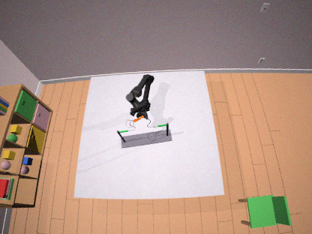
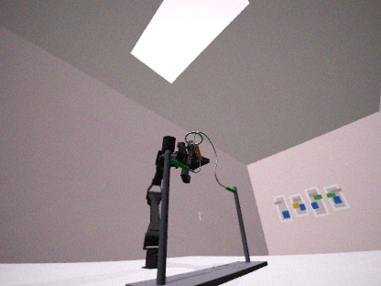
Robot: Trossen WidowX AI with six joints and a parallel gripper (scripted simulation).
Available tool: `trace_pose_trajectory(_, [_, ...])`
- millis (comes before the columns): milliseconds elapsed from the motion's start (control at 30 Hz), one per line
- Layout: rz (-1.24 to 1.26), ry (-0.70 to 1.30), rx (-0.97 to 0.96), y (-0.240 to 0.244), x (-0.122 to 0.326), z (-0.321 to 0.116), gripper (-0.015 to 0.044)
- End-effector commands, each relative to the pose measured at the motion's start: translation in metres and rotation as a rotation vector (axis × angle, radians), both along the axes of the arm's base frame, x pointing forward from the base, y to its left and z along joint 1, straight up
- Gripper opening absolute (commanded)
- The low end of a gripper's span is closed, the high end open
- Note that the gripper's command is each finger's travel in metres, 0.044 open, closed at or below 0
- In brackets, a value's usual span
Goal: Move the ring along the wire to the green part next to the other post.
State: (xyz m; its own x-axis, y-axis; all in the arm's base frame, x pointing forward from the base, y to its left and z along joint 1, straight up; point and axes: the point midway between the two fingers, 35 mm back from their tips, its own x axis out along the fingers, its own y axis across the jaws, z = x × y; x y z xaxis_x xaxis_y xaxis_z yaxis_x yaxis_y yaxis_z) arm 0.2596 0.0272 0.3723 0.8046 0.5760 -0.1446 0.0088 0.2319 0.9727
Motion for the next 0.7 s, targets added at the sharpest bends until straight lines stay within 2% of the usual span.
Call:
trace_pose_trajectory(0, [-0.004, -0.006, -0.064, -0.001, 0.001, -0.001, -0.015])
trace_pose_trajectory(667, [-0.017, -0.012, -0.343, -0.005, 0.001, -0.011, -0.015])
